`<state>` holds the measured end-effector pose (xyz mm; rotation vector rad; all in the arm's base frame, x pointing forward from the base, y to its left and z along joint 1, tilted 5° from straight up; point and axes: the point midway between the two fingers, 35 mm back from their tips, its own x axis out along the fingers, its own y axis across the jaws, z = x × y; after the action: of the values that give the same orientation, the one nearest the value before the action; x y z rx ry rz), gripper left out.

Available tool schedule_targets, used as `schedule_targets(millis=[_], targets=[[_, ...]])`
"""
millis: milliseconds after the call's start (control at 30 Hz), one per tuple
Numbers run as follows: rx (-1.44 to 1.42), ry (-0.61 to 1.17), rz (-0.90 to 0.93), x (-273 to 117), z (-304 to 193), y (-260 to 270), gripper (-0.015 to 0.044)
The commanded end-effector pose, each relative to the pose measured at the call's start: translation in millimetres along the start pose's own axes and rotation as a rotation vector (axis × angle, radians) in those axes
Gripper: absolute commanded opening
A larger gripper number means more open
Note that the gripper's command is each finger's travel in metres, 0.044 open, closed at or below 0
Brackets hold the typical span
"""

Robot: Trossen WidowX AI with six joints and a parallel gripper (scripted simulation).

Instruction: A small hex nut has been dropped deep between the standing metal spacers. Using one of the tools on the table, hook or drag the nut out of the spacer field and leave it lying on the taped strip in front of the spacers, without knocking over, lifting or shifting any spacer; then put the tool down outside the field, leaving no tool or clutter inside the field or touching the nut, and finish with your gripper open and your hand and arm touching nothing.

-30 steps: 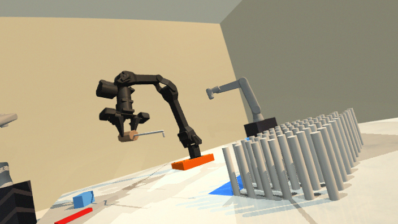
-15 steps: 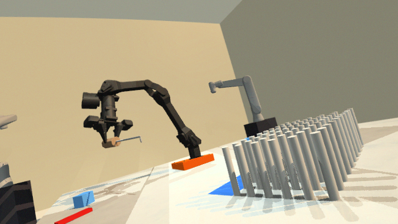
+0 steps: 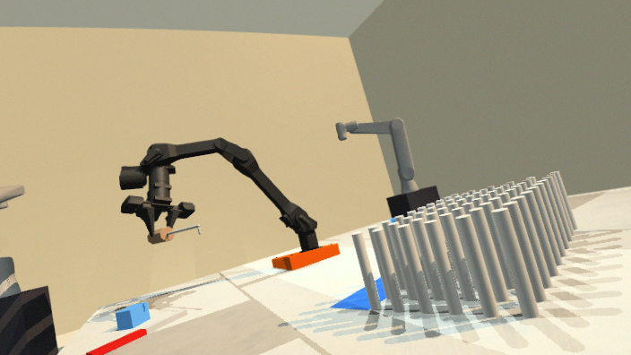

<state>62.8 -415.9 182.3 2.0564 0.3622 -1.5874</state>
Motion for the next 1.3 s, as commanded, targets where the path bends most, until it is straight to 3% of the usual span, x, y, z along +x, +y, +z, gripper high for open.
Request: schedule_targets(millis=[0,1267], targets=[[-0.009,0.011,0.012,-2,10,0,0.0],[-0.01,0.011,0.013,22,20,-1,0.0]])
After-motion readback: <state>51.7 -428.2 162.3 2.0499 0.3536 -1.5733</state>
